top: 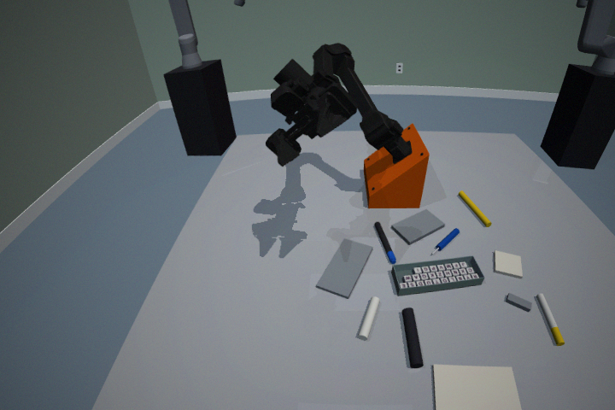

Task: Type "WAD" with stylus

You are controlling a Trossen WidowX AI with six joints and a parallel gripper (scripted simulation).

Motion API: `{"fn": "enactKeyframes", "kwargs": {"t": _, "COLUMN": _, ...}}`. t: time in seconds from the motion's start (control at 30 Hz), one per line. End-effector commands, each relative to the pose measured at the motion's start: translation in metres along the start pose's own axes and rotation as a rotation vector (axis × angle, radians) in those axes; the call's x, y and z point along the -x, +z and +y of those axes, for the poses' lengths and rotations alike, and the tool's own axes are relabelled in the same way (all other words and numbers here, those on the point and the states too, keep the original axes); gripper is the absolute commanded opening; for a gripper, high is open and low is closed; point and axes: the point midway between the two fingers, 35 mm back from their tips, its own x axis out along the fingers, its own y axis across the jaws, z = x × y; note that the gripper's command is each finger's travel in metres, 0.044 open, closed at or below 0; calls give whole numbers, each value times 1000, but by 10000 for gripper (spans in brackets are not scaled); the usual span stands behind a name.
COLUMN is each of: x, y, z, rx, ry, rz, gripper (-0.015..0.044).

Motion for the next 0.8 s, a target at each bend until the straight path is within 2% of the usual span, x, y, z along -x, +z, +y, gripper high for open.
{"fn": "enactKeyframes", "kwargs": {"t": 0.0, "x": -2, "y": -2, "z": 0, "rx": -2, "ry": 0, "rz": 9, "gripper": 414}}
{"fn": "enactKeyframes", "kwargs": {"t": 0.3, "x": -63, "y": -106, "z": 31, "rx": -40, "ry": -35, "rz": 477, "gripper": 177}}
{"fn": "enactKeyframes", "kwargs": {"t": 0.53, "x": -81, "y": -201, "z": 61, "rx": 45, "ry": -104, "rz": 834, "gripper": 0}}
{"fn": "enactKeyframes", "kwargs": {"t": 0.77, "x": -70, "y": -294, "z": 88, "rx": 233, "ry": -192, "rz": 1141, "gripper": 0}}
